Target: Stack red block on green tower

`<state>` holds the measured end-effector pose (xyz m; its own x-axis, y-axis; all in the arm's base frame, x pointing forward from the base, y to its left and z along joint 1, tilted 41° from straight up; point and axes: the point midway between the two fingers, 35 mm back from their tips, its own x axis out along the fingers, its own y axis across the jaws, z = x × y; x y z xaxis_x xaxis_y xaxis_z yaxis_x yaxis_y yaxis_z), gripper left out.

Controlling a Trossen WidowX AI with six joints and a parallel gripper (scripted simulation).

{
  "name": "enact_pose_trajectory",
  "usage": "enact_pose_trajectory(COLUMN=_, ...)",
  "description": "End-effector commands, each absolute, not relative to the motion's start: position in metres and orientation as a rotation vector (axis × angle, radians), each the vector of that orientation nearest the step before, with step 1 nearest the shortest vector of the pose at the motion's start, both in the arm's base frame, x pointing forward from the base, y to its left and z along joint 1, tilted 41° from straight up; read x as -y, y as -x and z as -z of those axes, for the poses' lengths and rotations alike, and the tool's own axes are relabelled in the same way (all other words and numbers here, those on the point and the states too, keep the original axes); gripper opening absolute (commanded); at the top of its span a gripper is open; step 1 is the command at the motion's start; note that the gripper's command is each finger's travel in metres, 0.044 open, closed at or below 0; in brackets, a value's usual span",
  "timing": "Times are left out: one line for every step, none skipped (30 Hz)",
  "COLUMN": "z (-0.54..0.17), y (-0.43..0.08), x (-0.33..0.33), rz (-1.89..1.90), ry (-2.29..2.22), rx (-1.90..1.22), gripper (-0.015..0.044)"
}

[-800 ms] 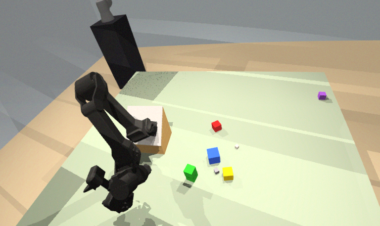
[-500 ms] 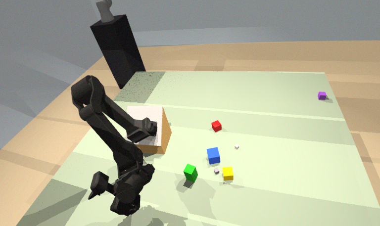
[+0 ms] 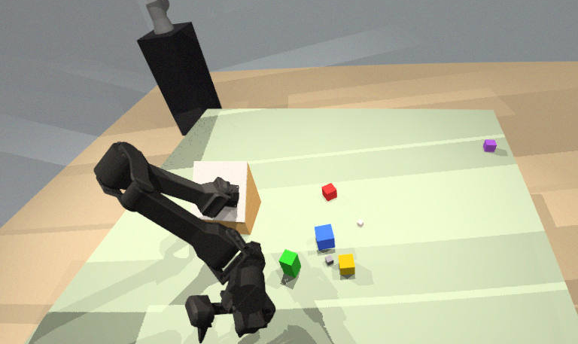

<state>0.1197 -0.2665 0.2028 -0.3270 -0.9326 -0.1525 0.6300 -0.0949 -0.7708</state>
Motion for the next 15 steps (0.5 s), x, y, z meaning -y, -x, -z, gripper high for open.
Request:
enact_pose_trajectory(z=-0.194, y=-0.156, x=0.261, rz=1.549, ry=0.481, rx=-0.93, gripper=0.044)
enact_pose_trajectory(z=-0.191, y=-0.166, x=0.258, rz=1.507, ry=0.488, rx=-0.932, gripper=0.044)
enact_pose_trajectory(z=-0.188, y=-0.176, x=0.255, rz=1.466, ry=0.495, rx=-0.933, gripper=0.044)
enact_pose_trajectory(z=-0.186, y=-0.186, x=0.251, rz=1.424, ry=0.502, rx=-0.935, gripper=0.044)
enact_pose_trajectory(z=-0.183, y=-0.196, x=0.247, rz=1.383, ry=0.508, rx=-0.937, gripper=0.044)
enact_pose_trajectory(z=-0.179, y=-0.206, x=0.243, rz=1.342, ry=0.515, rx=-0.939, gripper=0.044)
enact_pose_trajectory(z=-0.176, y=-0.216, x=0.238, rz=1.301, ry=0.521, rx=-0.942, gripper=0.044)
enact_pose_trajectory(z=-0.173, y=-0.225, x=0.233, rz=1.26, ry=0.527, rx=-0.944, gripper=0.044)
enact_pose_trajectory(z=-0.17, y=-0.234, x=0.227, rz=1.219, ry=0.533, rx=-0.948, gripper=0.044)
enact_pose_trajectory(z=-0.166, y=-0.244, x=0.222, rz=1.178, ry=0.539, rx=-0.951, gripper=0.044)
enact_pose_trajectory(z=-0.162, y=-0.252, x=0.215, rz=1.138, ry=0.545, rx=-0.956, gripper=0.044)
enact_pose_trajectory(z=-0.159, y=-0.261, x=0.209, rz=1.098, ry=0.551, rx=-0.962, gripper=0.044)
enact_pose_trajectory(z=-0.155, y=-0.269, x=0.202, rz=1.058, ry=0.558, rx=-0.968, gripper=0.044)
enact_pose_trajectory(z=-0.151, y=-0.277, x=0.195, rz=1.019, ry=0.564, rx=-0.973, gripper=0.044)
enact_pose_trajectory(z=-0.147, y=-0.284, x=0.188, rz=0.981, ry=0.57, rx=-0.979, gripper=0.044)
